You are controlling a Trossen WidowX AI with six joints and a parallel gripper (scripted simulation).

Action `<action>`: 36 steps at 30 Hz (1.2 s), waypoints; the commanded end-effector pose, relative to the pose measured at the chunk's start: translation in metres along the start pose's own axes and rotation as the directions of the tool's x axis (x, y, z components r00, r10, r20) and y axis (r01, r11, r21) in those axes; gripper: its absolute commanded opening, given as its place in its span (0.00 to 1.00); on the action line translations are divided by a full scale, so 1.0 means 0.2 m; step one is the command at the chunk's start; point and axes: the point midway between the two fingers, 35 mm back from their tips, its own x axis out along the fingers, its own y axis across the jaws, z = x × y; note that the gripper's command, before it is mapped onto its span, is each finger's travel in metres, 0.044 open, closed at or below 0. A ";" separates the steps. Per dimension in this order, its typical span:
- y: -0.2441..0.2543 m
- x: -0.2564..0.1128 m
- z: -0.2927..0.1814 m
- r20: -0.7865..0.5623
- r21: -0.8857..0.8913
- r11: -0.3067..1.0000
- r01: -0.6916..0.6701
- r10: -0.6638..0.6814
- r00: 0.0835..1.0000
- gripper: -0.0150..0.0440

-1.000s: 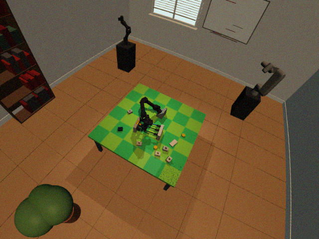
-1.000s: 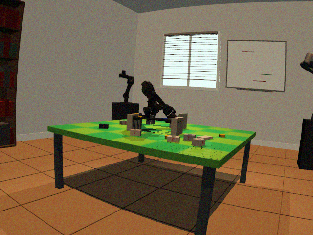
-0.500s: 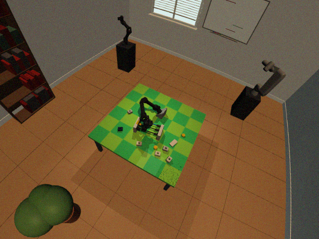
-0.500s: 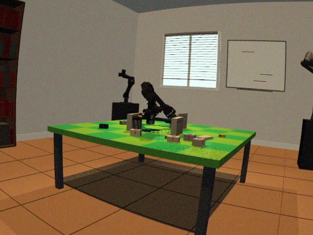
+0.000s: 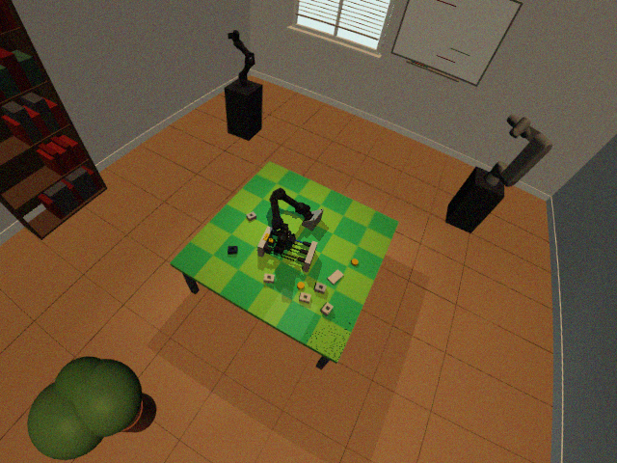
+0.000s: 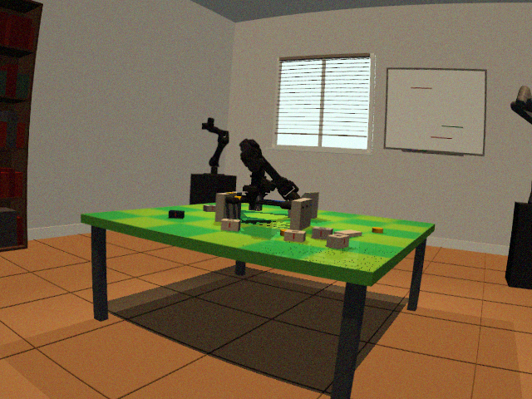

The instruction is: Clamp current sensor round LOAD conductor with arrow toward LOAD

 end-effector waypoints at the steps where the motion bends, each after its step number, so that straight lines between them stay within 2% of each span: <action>1: 0.00 0.00 0.00 0.000 0.002 1.000 0.001 -0.001 1.000 0.76; 13: 0.00 0.00 0.00 0.000 0.002 1.000 0.001 -0.001 1.000 0.63; 21: 0.00 -0.02 0.00 0.002 -0.005 0.991 0.135 -0.135 0.991 0.27; 22: 0.00 -0.03 0.00 0.000 -0.006 0.987 0.160 -0.160 0.987 0.25; 25: 0.00 -0.03 0.00 -0.002 -0.008 0.980 0.197 -0.197 0.980 0.25; 36: 0.00 -0.02 0.01 0.003 -0.005 0.984 0.176 -0.176 0.984 0.25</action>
